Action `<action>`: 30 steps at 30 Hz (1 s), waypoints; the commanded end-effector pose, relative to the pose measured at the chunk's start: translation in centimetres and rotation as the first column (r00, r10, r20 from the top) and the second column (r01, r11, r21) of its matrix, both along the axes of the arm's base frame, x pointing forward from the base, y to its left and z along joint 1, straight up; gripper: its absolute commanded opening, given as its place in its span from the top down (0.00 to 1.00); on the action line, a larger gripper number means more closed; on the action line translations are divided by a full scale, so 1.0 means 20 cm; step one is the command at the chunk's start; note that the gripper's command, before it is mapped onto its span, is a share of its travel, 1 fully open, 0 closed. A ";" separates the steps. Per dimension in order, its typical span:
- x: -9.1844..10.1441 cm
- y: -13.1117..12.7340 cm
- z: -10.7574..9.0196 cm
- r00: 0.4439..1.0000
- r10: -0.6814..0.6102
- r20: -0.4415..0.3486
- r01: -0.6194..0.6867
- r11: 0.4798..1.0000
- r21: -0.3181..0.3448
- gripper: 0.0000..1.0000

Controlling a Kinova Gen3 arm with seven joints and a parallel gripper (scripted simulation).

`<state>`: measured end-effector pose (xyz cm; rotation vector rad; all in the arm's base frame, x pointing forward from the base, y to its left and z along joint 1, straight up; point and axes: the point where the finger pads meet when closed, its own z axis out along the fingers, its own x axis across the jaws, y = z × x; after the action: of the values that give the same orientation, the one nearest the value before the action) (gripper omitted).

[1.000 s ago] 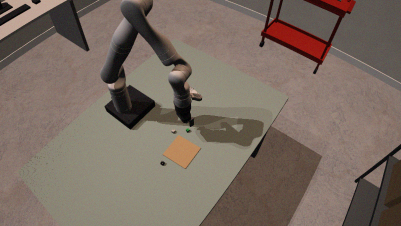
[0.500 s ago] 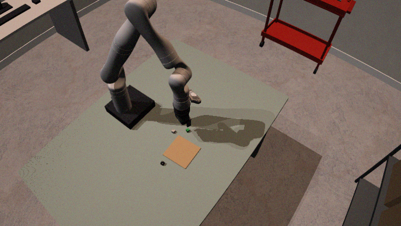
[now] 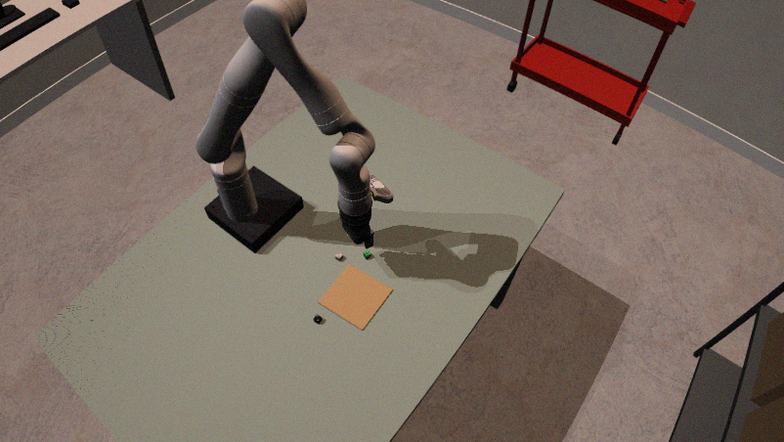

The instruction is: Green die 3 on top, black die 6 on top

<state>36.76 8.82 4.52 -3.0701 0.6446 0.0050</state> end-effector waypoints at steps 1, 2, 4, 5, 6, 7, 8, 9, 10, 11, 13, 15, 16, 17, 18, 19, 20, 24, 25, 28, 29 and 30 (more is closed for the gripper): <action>0.00 0.00 0.00 1.000 0.000 0.002 0.000 1.000 0.000 0.36; 0.00 0.00 0.00 1.000 0.000 0.002 0.000 1.000 0.000 0.36; 0.00 0.00 0.00 1.000 0.000 0.002 0.000 1.000 0.000 0.36; 0.00 0.00 0.00 1.000 0.000 0.002 0.000 1.000 0.000 0.36; 0.00 0.00 0.00 1.000 0.000 0.002 0.000 1.000 0.000 0.36; 0.00 0.00 0.00 1.000 0.000 0.002 0.000 1.000 0.000 0.36; 0.00 0.00 0.00 1.000 0.000 0.002 0.000 1.000 0.000 0.36; 0.00 0.00 0.00 1.000 0.000 0.002 0.000 1.000 0.000 0.36; 0.00 0.00 0.00 1.000 0.000 0.002 0.000 1.000 0.000 0.36; 0.00 0.00 0.00 1.000 0.000 0.002 0.000 1.000 0.000 0.36; 0.00 0.00 0.00 1.000 0.000 0.002 0.000 1.000 0.000 0.36; 0.00 0.00 -0.01 1.000 0.000 0.002 0.000 1.000 0.000 0.36; 0.00 0.00 -0.01 1.000 0.000 0.002 0.000 1.000 0.000 0.36; 0.00 0.00 -0.01 1.000 0.000 0.002 0.000 1.000 0.000 0.36; 0.00 0.00 -0.01 1.000 0.000 0.002 0.000 1.000 0.000 0.36; 0.00 0.00 -0.01 1.000 0.000 0.002 0.000 1.000 0.000 0.36; 0.00 0.00 -0.02 1.000 0.000 0.002 0.000 1.000 0.000 0.36; 0.00 0.00 -0.03 1.000 0.000 0.002 0.000 1.000 0.000 0.36; 0.00 0.00 -0.04 1.000 0.000 0.002 0.000 1.000 0.000 0.36; 0.00 0.00 -0.06 1.000 0.000 0.002 0.000 1.000 0.000 0.36; 0.00 0.00 -0.06 1.000 0.000 0.002 0.000 1.000 0.000 0.36; 0.00 0.00 -0.07 1.000 0.000 0.002 0.000 1.000 0.000 0.36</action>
<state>36.95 8.94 3.47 -3.0670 0.6417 -0.0049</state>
